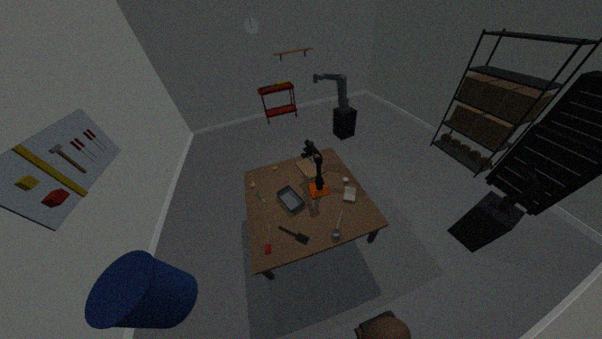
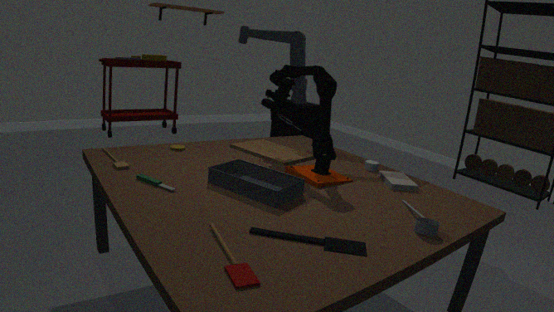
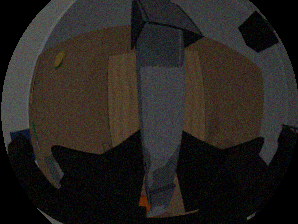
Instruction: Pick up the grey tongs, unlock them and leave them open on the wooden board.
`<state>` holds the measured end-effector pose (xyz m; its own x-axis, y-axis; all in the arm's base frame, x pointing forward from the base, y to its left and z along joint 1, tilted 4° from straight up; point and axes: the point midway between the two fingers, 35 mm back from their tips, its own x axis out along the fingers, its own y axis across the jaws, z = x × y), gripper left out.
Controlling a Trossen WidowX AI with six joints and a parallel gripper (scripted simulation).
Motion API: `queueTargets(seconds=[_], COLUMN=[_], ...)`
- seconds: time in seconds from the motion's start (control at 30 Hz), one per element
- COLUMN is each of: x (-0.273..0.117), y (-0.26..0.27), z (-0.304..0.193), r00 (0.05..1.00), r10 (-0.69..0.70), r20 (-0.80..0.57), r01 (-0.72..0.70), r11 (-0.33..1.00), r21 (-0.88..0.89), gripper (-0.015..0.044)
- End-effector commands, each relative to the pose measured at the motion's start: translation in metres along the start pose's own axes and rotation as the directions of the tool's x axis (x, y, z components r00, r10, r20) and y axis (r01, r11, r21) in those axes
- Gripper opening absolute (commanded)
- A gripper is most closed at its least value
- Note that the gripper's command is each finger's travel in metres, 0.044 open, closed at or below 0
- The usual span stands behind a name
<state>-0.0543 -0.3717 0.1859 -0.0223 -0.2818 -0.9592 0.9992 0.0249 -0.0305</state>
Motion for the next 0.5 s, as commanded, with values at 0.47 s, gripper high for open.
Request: queueTargets(seconds=[0.47], x=[0.0026], y=[0.0021], z=[-0.0075], r00=[0.966], r10=[-0.033], r20=[-0.257], r01=[0.024], r11=[0.999], r21=[-0.035], gripper=[-0.0150])
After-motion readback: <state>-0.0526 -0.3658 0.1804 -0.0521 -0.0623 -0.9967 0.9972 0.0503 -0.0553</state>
